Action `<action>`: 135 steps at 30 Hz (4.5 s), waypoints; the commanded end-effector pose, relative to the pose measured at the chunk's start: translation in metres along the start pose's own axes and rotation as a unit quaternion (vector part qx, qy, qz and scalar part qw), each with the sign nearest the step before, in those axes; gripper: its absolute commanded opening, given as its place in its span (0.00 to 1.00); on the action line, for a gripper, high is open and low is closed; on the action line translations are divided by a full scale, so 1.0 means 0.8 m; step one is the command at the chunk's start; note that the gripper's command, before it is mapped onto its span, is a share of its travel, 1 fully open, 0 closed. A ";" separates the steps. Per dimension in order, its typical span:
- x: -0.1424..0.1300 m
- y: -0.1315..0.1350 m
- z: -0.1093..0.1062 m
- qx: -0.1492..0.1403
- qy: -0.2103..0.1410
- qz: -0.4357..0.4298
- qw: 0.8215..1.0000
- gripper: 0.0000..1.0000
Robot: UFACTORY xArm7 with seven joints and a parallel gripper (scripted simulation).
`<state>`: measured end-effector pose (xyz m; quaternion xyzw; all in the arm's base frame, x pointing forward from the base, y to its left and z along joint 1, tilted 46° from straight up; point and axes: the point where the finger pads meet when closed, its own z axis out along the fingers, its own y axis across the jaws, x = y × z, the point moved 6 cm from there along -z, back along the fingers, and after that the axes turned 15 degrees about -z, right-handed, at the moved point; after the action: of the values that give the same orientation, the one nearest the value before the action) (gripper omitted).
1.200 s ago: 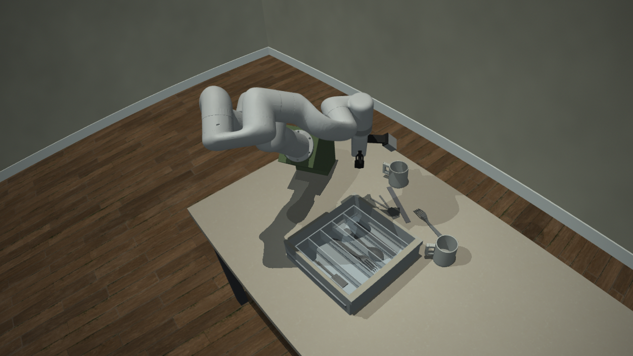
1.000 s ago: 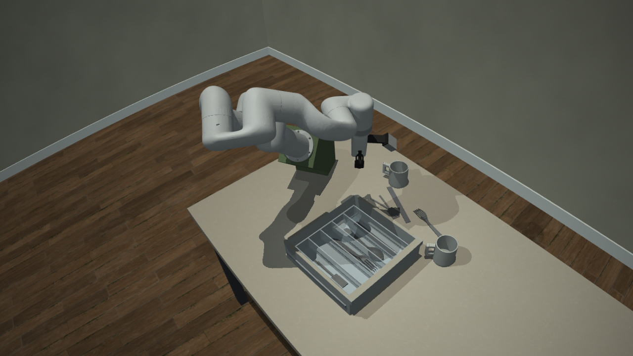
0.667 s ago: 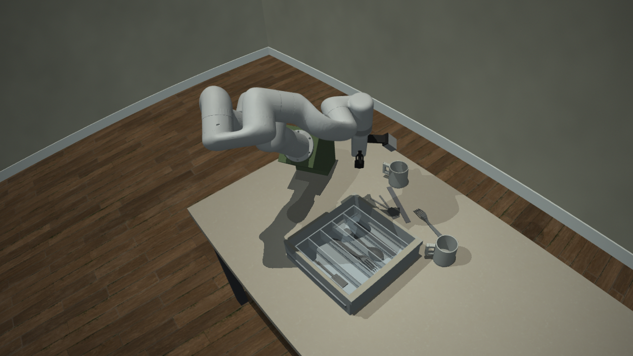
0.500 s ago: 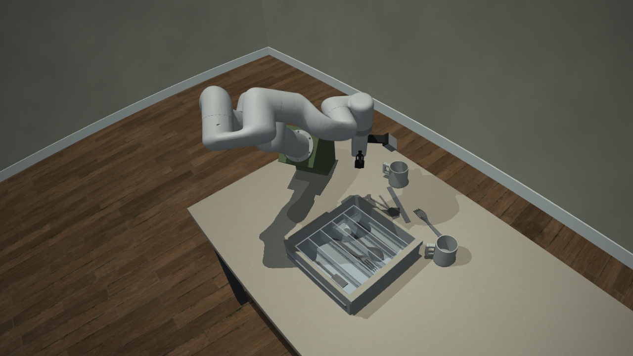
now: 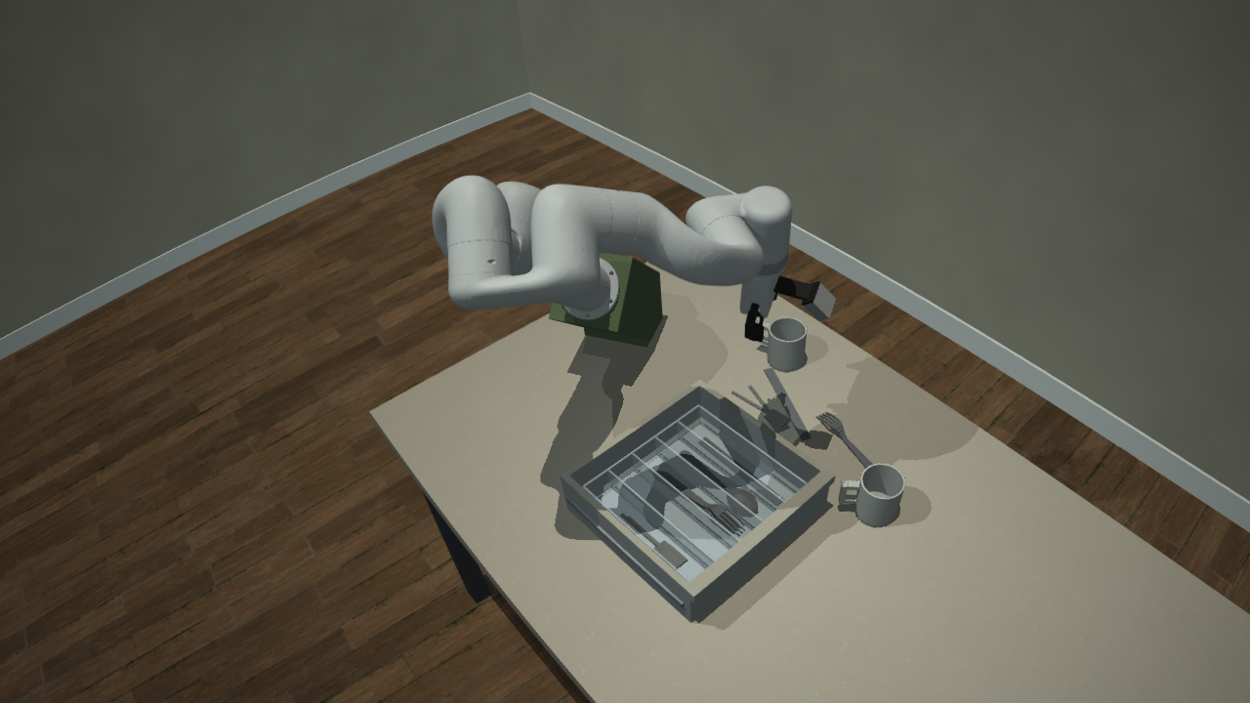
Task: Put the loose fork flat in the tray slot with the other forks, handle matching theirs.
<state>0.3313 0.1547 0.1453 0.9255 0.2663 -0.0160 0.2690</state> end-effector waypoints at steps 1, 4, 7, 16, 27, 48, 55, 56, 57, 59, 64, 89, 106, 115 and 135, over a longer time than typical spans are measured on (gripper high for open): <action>0.073 0.014 0.010 -0.032 -0.001 0.093 0.995 1.00; 0.099 0.022 0.018 -0.043 0.003 0.132 0.990 1.00; 0.123 0.030 0.027 -0.054 0.008 0.169 0.984 1.00; 0.184 0.051 0.059 -0.087 0.025 0.268 0.959 1.00; 0.235 0.072 0.096 -0.121 0.049 0.357 0.925 1.00; 0.235 0.072 0.096 -0.121 0.049 0.357 0.925 1.00; 0.235 0.071 0.097 -0.121 0.050 0.365 0.922 1.00; 0.235 0.071 0.097 -0.120 0.050 0.369 0.920 1.00; 0.235 0.071 0.098 -0.120 0.051 0.375 0.918 1.00; 0.235 0.071 0.100 -0.119 0.052 0.391 0.911 1.00; 0.234 0.069 0.106 -0.114 0.060 0.457 0.880 1.00; 0.226 0.065 0.166 -0.070 0.091 0.836 0.537 1.00; 0.221 0.075 0.199 -0.033 0.097 0.975 0.197 1.00; 0.219 0.080 0.207 -0.010 0.099 0.995 -0.007 1.00; 0.217 0.077 0.209 0.047 0.122 0.929 -0.347 0.28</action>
<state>0.5319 0.1072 0.0032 0.0228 0.9281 -0.3526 0.1178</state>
